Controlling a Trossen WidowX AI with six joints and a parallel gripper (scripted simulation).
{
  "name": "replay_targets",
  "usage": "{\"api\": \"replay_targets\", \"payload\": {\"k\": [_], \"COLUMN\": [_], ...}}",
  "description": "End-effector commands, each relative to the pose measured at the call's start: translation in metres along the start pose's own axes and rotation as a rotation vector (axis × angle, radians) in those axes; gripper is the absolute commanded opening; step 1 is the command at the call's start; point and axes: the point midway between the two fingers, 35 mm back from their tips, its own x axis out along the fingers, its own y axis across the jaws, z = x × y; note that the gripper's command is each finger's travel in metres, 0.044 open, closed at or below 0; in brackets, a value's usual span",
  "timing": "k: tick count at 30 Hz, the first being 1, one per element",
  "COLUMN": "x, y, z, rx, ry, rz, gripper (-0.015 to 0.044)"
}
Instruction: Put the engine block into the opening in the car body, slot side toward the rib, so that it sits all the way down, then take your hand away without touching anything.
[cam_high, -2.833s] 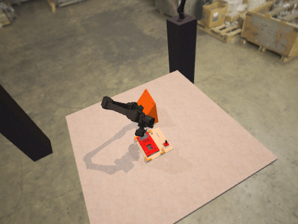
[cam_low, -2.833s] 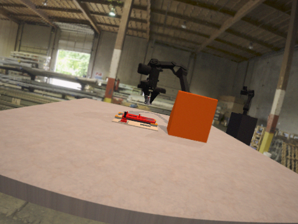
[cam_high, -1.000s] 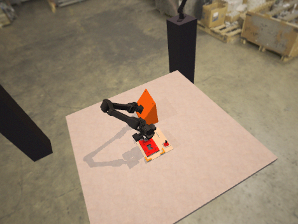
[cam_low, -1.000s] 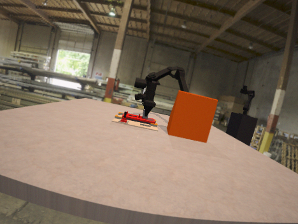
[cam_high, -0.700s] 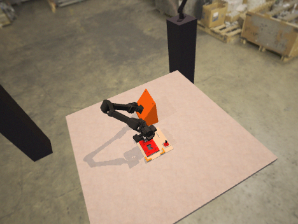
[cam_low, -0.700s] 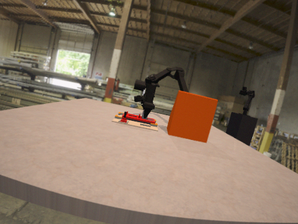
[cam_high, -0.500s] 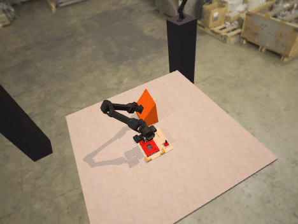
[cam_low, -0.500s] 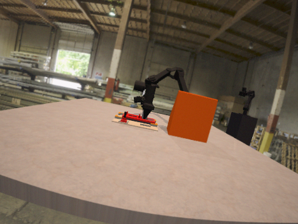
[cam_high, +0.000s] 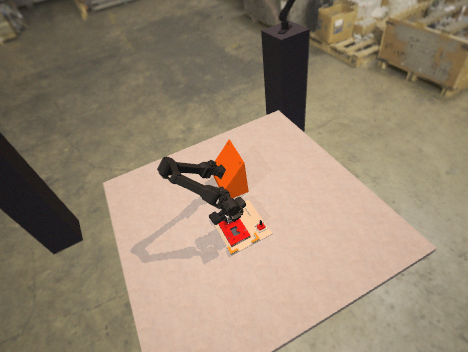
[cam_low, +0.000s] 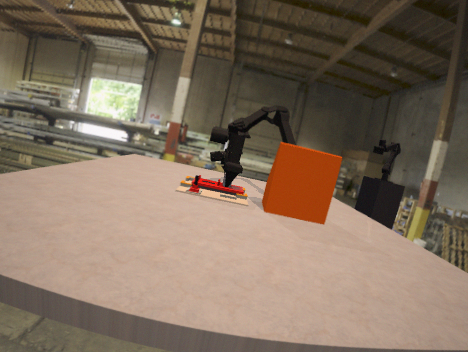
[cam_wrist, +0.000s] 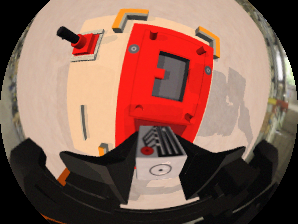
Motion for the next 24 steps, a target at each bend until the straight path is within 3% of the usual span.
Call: {"api": "replay_targets", "payload": {"k": [1,11,18,24], "x": [0.001,0.001,-0.002,-0.027], "y": [0.001,0.001,-0.003,-0.003], "z": [-0.001,-0.001,0.001,0.003], "rx": [-0.001,-0.001,0.005,0.004], "ry": [0.005,0.005,0.007,0.024], "rz": [0.004,0.004,-0.006,0.008], "gripper": [0.0184,0.0440,0.0440,0.0440]}}
